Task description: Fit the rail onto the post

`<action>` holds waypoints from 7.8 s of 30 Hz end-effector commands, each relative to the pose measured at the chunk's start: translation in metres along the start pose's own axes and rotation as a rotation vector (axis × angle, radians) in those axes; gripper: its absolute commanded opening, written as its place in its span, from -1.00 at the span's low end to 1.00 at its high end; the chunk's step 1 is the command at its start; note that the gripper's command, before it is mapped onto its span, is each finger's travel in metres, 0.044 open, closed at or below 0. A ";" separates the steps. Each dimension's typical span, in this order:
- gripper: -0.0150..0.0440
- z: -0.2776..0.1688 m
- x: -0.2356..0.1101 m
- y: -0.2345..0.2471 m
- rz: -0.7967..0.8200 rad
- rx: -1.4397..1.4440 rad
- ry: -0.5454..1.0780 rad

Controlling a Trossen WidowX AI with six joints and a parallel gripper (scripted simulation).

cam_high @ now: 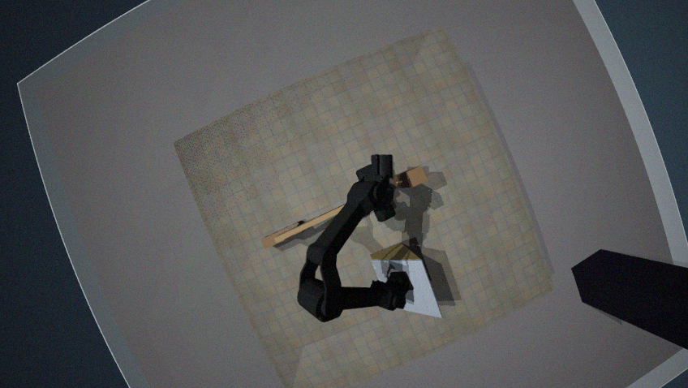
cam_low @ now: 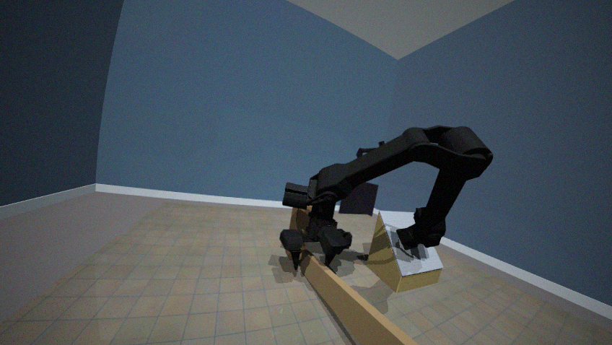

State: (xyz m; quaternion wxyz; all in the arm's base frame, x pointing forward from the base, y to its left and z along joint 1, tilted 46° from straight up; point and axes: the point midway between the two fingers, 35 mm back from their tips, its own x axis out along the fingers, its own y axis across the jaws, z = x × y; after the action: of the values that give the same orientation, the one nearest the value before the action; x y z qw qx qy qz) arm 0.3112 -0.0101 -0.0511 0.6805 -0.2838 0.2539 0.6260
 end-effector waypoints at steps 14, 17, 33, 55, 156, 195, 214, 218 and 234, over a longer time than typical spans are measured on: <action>0.91 0.002 0.022 0.003 0.000 0.008 -0.009; 0.64 0.002 0.022 0.003 0.000 0.008 -0.009; -0.38 0.002 0.022 0.003 0.000 0.008 -0.009; -0.49 0.001 0.018 0.003 0.000 0.007 -0.009; -0.49 0.000 -0.032 -0.001 0.000 0.007 -0.006; -0.49 0.000 -0.028 0.002 0.000 0.007 -0.006; -0.49 -0.004 -0.028 0.002 0.000 0.007 -0.006; -0.49 -0.005 -0.029 0.002 0.000 0.007 -0.006; -0.49 -0.009 -0.031 0.000 -0.001 0.007 -0.005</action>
State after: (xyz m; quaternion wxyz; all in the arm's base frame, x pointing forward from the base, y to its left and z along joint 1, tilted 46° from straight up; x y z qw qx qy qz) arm 0.3055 -0.0334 -0.0373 0.6792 -0.2761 0.2560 0.6301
